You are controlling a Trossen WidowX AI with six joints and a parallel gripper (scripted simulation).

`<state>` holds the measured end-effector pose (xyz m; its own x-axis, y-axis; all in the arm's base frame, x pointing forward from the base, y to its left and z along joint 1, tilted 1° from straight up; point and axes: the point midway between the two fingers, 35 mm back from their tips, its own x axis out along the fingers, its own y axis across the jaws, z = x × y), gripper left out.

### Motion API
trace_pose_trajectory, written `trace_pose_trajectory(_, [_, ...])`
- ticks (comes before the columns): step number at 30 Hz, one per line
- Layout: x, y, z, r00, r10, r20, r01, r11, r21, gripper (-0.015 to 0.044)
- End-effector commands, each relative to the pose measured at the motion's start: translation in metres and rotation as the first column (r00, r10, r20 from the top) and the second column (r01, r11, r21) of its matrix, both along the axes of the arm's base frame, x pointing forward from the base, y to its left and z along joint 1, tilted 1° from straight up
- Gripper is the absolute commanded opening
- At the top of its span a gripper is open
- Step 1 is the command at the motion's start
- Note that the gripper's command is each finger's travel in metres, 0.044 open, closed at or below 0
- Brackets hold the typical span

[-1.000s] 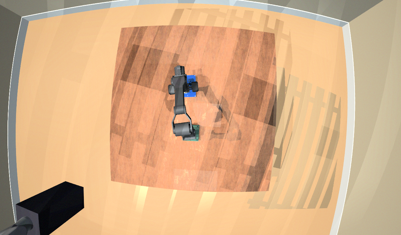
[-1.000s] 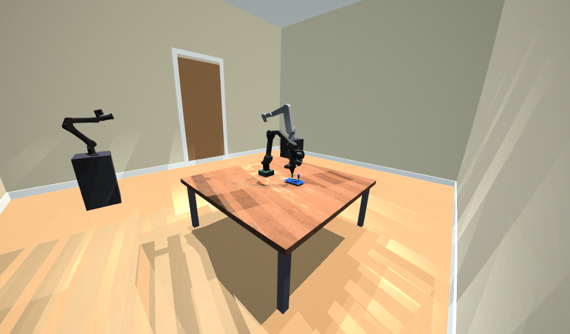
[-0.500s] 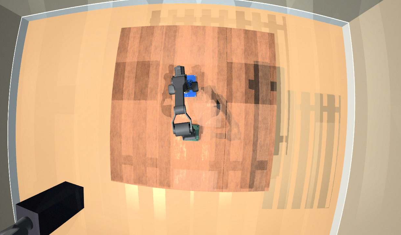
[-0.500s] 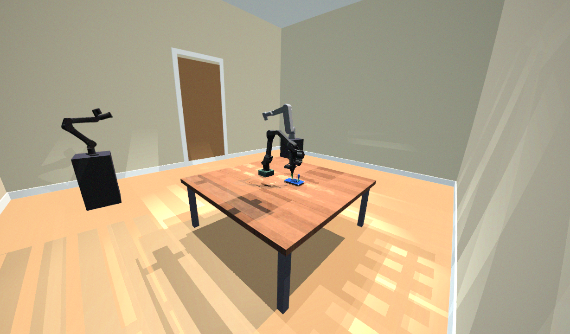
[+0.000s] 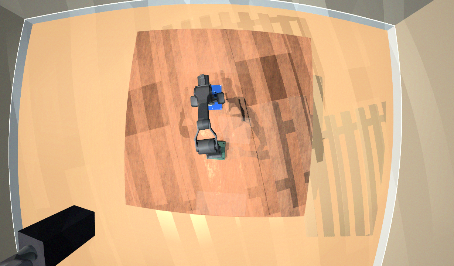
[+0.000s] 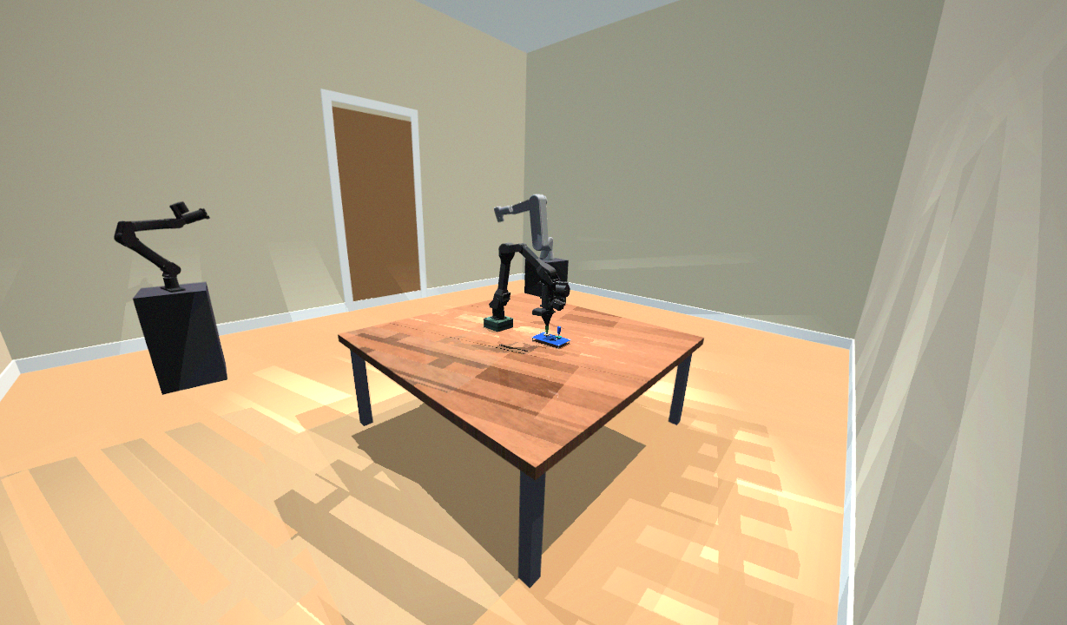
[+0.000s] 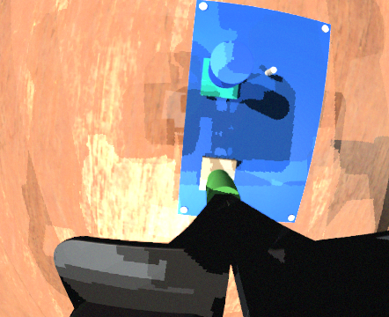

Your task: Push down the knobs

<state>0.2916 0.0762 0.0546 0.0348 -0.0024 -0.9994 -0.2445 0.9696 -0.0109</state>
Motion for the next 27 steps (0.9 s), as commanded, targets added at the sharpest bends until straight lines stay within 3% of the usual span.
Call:
trace_pose_trajectory(1, [0.002, -0.0005, -0.0095, 1.0, 0.003, -0.006, -0.003, 1.0, -0.006, 0.0])
trace_pose_trajectory(27, [0.0021, -0.0005, -0.0132, 1.0, 0.003, -0.006, -0.003, 1.0, -0.006, 0.0])
